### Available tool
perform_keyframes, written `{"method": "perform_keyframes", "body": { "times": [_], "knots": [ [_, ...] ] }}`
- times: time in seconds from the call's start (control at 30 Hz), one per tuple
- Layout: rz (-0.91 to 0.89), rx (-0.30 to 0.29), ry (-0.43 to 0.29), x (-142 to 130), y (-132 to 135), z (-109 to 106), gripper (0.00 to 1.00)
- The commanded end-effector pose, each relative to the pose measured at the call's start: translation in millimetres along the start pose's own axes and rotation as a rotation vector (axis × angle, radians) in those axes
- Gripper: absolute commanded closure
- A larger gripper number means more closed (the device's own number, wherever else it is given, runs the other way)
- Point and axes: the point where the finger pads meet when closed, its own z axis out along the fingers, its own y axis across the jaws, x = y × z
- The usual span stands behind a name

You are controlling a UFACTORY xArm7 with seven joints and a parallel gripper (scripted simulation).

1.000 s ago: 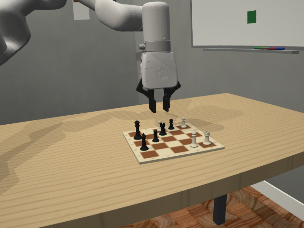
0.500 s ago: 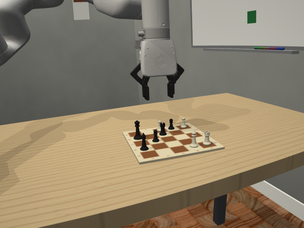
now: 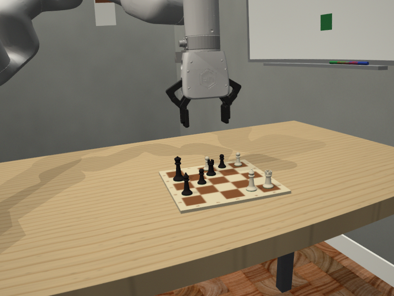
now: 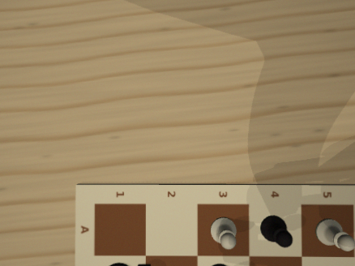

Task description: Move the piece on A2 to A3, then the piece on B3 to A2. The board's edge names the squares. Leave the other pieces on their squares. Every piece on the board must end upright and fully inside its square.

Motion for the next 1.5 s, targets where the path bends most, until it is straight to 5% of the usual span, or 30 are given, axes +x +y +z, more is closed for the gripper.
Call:
{"method": "perform_keyframes", "body": {
  "times": [0.0, 0.13, 0.6, 0.63, 1.47],
  "knots": [
    [0.0, -0.005, -0.003, -1.0, 1.3, -2.5, 0.0],
    [0.043, -0.005, -0.002, -3.0, 1.1, -2.1, 0.0],
    [0.721, -0.007, 0.0, -35.3, -3.7, 4.2, 0.0],
    [0.743, -0.006, -0.001, -35.3, -3.7, 4.2, 0.61],
    [0.743, -0.006, -0.001, -35.3, -3.7, 4.2, 0.61]
  ]
}}
